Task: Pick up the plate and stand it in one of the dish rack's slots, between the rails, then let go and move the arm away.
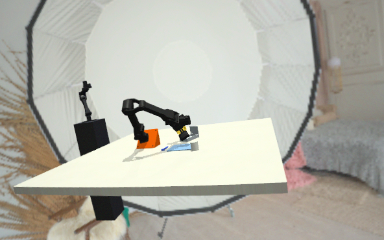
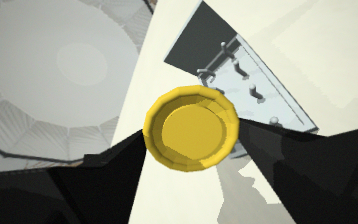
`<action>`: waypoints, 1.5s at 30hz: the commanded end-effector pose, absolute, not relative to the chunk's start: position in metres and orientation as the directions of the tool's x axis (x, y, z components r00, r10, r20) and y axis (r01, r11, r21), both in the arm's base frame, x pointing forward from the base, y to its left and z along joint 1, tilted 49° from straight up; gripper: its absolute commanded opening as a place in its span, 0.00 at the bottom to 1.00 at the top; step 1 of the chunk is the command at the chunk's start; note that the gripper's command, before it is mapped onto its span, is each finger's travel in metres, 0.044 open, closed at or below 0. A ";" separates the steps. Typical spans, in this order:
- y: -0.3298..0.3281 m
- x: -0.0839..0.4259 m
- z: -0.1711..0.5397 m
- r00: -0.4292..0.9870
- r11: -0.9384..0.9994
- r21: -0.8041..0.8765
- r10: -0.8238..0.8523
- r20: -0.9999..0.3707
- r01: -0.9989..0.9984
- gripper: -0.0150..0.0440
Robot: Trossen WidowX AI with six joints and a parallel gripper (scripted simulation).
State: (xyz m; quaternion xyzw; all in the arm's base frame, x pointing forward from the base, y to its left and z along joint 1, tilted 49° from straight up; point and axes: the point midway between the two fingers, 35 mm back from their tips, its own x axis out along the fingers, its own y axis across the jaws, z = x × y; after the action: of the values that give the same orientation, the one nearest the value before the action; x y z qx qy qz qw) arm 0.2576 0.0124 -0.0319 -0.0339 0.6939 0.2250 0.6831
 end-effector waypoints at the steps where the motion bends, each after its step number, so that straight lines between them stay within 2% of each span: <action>1: 0.009 0.259 -0.032 0.008 0.844 0.283 0.321 -0.947 -0.455 0.25; 16: -0.005 0.258 -0.030 0.225 0.669 0.159 0.450 -0.864 -0.726 0.25; 34: -0.021 0.251 -0.018 0.484 0.445 -0.262 0.514 -0.709 -0.856 0.25; 45: -0.022 0.250 -0.018 0.493 0.437 -0.280 0.514 -0.702 -0.855 0.25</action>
State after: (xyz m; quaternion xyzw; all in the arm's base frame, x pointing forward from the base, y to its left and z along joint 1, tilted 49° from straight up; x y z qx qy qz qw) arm 0.2498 -0.0222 -0.0195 -0.3114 0.2771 0.4257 0.8031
